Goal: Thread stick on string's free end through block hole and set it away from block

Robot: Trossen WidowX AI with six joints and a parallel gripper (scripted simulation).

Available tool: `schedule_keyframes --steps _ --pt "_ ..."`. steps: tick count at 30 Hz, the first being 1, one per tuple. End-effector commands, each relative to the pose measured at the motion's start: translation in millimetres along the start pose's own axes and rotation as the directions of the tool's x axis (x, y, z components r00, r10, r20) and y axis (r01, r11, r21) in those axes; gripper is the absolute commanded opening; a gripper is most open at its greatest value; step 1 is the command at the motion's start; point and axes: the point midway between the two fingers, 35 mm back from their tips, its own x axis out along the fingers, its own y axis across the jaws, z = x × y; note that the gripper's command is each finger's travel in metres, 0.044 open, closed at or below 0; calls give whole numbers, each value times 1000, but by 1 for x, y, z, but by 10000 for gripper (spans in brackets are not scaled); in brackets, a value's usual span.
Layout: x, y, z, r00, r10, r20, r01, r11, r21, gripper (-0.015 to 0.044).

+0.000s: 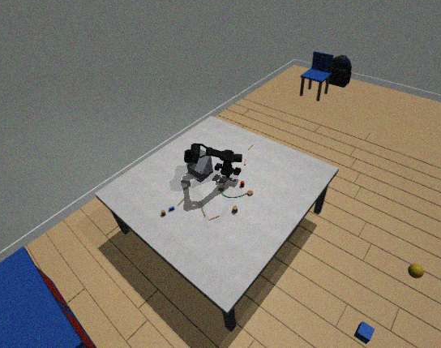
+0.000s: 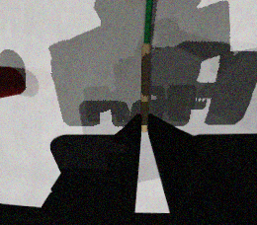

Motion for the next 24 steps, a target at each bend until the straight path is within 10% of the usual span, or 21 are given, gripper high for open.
schedule_keyframes --steps 1,10,17,24 --pt "1 2 -2 1000 2 -12 -2 1000 15 0" --pt "1 2 -2 1000 2 -12 -2 1000 15 0" --pt "-2 0 0 1000 0 -1 0 1000 -1 184" --pt "-81 -4 6 1000 -10 3 10 1000 -21 210"
